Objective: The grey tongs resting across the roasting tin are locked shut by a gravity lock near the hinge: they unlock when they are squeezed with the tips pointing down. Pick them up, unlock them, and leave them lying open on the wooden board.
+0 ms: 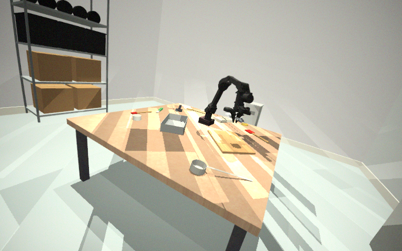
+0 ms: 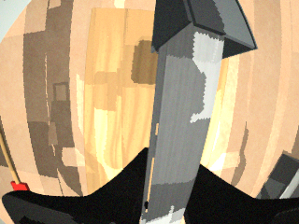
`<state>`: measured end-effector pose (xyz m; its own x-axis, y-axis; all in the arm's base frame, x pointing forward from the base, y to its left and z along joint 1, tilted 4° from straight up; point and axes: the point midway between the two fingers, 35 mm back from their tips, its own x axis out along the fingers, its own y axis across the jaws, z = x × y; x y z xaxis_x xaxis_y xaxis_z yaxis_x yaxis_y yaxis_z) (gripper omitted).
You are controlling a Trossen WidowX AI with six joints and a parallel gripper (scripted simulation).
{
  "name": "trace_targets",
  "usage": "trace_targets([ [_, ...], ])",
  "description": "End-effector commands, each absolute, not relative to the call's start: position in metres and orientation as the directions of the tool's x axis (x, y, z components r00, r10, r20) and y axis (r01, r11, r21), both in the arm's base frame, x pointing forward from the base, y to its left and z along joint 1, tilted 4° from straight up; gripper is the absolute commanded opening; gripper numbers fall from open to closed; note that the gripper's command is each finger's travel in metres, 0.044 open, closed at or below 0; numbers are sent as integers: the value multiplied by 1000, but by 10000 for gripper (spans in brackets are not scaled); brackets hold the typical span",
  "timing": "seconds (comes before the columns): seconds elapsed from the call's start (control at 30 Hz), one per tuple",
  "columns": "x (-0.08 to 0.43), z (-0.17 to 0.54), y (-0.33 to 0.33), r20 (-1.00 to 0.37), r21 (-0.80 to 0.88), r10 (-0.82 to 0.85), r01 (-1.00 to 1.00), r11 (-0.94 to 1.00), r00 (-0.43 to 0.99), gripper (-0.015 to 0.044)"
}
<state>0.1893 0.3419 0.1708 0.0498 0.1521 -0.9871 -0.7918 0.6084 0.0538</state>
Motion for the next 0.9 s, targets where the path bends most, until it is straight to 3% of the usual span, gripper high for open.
trace_targets([
  [0.0, 188, 174, 340, -993, 65, 121, -789, 611, 12, -150],
  [0.87, 188, 154, 343, -995, 69, 96, -785, 615, -12, -150],
])
